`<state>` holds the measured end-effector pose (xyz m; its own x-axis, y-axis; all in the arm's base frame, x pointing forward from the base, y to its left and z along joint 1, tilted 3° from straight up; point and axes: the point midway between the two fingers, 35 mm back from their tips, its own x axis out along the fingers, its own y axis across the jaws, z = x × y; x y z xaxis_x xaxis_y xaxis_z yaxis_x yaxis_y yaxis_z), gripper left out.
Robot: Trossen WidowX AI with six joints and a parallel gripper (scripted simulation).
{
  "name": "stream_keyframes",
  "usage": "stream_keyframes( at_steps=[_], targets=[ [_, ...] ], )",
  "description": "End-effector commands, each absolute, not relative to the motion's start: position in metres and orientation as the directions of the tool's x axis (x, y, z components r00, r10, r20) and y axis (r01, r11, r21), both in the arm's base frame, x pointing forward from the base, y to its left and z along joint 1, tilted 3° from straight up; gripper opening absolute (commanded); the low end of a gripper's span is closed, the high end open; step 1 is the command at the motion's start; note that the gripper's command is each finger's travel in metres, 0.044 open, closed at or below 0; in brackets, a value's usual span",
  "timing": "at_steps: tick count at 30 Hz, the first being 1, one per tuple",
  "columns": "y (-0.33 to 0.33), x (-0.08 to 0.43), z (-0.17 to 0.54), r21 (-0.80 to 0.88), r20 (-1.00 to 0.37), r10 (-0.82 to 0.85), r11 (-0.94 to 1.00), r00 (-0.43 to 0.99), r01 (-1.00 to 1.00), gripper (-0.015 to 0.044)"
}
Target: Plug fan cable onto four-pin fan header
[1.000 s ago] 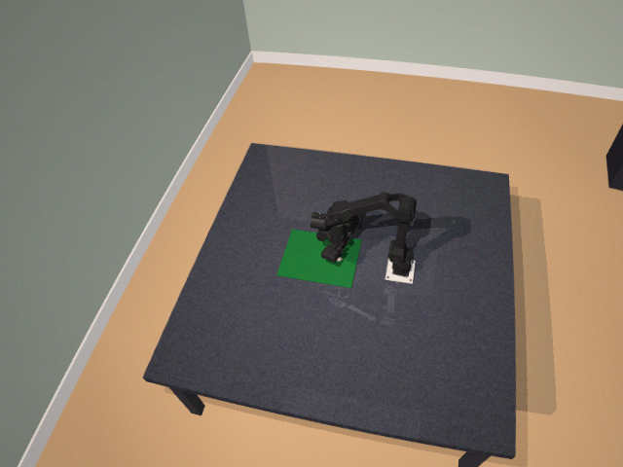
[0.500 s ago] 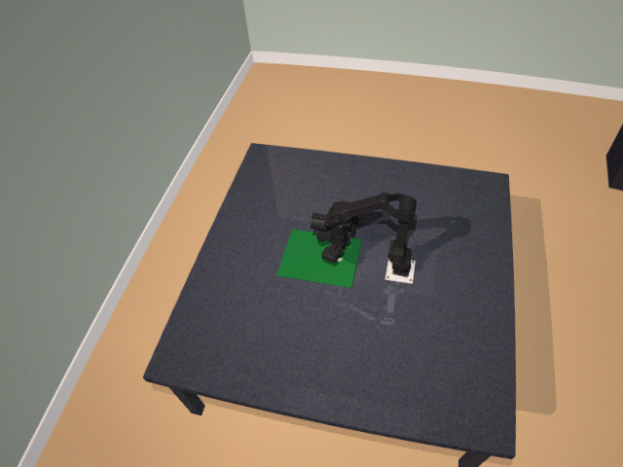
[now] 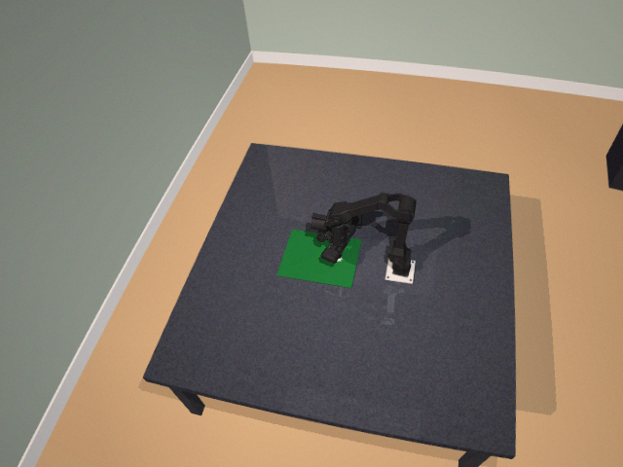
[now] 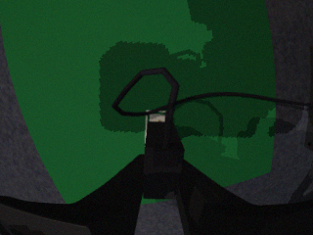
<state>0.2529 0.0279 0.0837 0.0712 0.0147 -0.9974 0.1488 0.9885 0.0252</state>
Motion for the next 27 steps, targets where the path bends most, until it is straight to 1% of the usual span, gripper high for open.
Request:
stream_keyframes(
  at_steps=[1,27],
  targets=[
    [0.028,0.253,0.082,0.028,-0.997,0.018,0.988,0.071,0.149,0.0],
    [0.028,0.254,0.066,0.028,-0.997,0.018,0.988,0.07,0.149,0.0]
  ],
)
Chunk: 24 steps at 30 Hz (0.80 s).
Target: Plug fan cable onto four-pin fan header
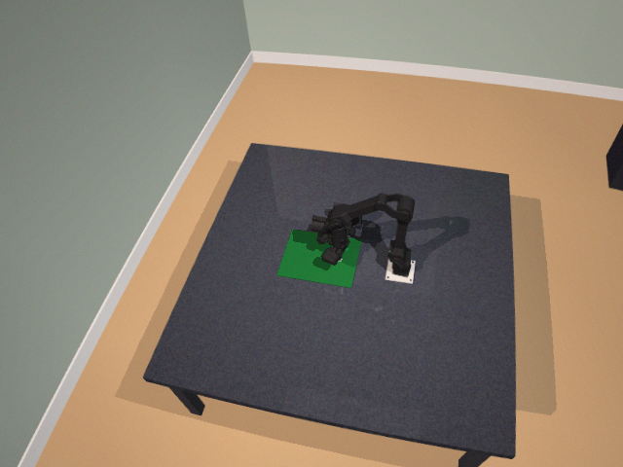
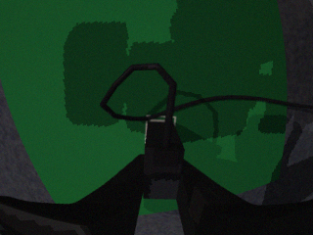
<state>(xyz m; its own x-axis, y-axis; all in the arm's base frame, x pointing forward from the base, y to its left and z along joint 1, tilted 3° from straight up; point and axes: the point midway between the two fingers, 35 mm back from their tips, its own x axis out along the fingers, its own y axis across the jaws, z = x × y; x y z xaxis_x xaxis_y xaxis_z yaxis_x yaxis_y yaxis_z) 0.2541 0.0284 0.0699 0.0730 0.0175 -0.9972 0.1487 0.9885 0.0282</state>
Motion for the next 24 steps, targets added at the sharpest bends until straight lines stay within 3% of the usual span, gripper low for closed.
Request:
stream_keyframes(
  at_steps=[1,11,24],
  targets=[
    [0.028,0.254,0.066,0.028,-0.997,0.018,0.988,0.07,0.149,0.0],
    [0.028,0.254,0.069,0.028,-0.997,0.017,0.988,0.073,0.149,0.026],
    [0.027,0.25,0.124,0.028,-0.997,0.018,0.988,0.071,0.149,0.026]
  ],
)
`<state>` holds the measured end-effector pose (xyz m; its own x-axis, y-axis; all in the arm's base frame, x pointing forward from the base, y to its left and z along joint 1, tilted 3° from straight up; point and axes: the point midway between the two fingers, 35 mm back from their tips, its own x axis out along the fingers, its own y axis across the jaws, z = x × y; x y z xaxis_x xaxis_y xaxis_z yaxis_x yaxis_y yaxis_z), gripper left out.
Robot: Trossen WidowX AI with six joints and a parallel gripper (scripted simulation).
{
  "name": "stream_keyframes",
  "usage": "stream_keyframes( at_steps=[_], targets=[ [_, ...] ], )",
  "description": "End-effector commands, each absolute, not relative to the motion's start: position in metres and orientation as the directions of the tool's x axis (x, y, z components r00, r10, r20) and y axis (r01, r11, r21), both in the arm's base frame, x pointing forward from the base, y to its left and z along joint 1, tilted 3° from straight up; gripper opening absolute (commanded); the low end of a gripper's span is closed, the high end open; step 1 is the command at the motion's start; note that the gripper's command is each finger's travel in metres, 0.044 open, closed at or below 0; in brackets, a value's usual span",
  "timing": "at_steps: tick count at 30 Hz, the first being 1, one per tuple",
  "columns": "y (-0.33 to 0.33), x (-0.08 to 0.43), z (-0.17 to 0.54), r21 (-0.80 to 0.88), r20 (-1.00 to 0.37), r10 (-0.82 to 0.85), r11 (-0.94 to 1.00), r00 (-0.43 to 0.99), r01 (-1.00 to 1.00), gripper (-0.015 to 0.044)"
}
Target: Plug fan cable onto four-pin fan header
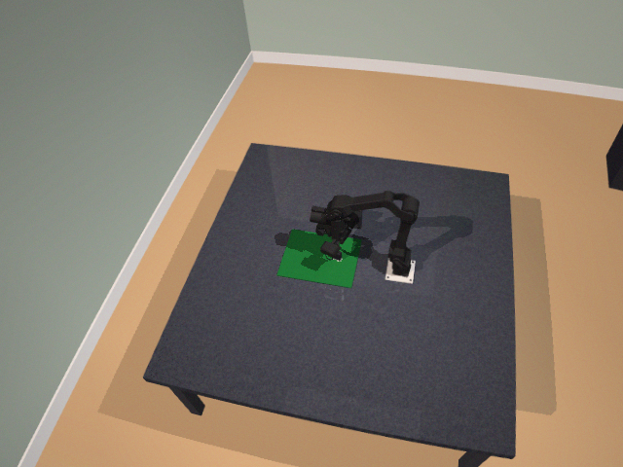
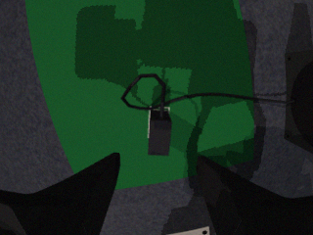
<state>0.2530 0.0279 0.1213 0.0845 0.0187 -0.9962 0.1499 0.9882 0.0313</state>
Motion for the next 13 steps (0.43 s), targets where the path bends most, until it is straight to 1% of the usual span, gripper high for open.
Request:
stream_keyframes(
  at_steps=[1,3,10,13],
  targets=[
    [0.029,0.248,0.124,0.028,-0.997,0.018,0.988,0.07,0.149,0.026],
    [0.037,0.231,0.126,0.029,-0.997,0.018,0.988,0.069,0.15,0.026],
    [0.06,0.142,0.119,0.03,-0.998,0.021,0.988,0.063,0.15,0.026],
    [0.06,0.135,0.117,0.03,-0.998,0.021,0.988,0.062,0.15,0.026]
  ],
)
